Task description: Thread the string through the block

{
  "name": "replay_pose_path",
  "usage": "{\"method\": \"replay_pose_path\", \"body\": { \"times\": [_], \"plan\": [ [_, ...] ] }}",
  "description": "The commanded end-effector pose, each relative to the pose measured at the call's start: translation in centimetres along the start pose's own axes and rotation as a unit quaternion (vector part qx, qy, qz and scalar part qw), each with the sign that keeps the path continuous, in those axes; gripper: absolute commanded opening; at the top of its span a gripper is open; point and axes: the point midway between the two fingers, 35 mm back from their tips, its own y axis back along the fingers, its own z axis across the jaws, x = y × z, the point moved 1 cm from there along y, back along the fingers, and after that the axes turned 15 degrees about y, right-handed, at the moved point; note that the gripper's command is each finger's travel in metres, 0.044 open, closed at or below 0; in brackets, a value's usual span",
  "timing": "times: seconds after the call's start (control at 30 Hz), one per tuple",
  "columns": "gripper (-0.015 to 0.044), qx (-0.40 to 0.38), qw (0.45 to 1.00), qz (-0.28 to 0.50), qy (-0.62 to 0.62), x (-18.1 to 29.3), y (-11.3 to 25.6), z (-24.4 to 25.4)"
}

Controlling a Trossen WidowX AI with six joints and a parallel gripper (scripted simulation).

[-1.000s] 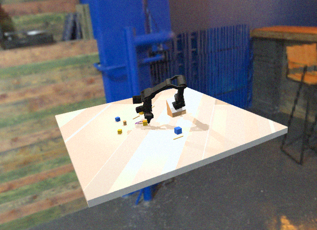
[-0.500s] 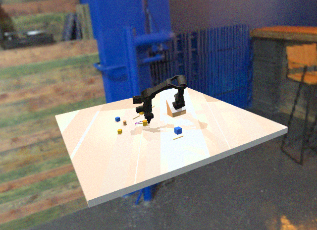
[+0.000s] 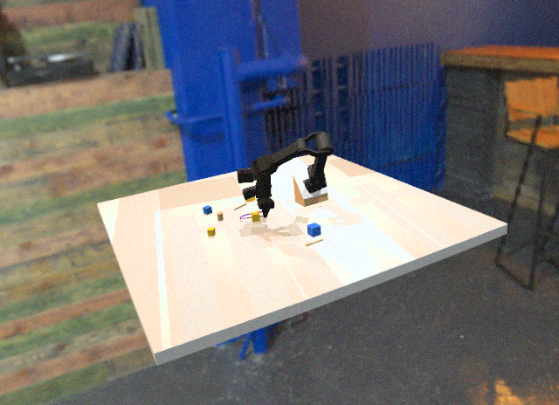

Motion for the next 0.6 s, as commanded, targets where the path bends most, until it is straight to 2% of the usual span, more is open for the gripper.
{"method": "replay_pose_path", "body": {
  "times": [0.0,0.57],
  "plan": [
    [0.0,-0.001,1.0,0.003,-0.001,0.7,-0.1,0.0],
    [0.0,-0.001,1.0,0.003,-0.001,2.0,0.0,0.3]
  ]
}}
